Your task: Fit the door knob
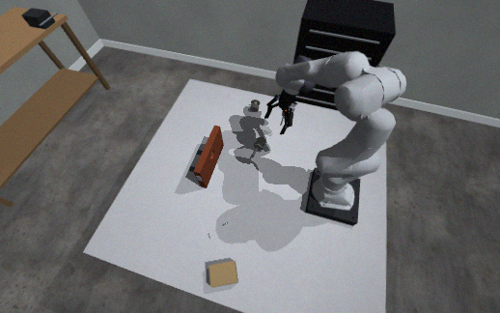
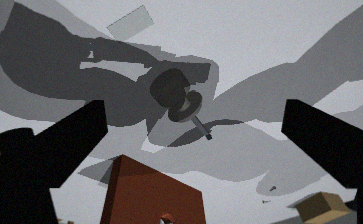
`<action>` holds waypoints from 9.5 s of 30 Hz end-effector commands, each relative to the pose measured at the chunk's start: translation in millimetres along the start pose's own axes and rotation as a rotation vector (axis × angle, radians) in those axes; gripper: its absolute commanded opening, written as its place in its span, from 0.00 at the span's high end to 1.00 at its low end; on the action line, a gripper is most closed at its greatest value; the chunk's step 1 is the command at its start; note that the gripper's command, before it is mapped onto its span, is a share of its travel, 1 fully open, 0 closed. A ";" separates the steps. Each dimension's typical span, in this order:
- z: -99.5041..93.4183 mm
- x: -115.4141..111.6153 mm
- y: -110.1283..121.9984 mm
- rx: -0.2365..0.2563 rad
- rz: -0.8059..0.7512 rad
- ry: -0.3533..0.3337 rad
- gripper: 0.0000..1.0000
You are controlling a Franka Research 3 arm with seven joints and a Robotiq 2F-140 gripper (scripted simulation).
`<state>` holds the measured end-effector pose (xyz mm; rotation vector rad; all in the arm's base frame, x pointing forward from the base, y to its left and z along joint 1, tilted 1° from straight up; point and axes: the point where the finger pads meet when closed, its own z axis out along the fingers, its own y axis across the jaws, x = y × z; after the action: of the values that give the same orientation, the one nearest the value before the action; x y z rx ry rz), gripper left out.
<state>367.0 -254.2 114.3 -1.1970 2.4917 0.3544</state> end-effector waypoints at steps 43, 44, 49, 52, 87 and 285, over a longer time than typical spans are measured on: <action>15.8 -72.2 -15.9 -0.081 -0.708 0.427 0.00; 15.8 -72.2 -15.9 -0.081 -0.708 0.427 0.00; 15.8 -72.2 -15.9 -0.081 -0.708 0.427 0.00; 15.8 -72.2 -15.9 -0.081 -0.708 0.427 0.00; 28.3 -68.5 -15.5 0.075 -0.052 0.399 0.43; 132.6 -19.2 -23.9 0.530 2.520 -0.048 0.58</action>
<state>424.1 -205.6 -0.3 2.2920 2.0539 0.1073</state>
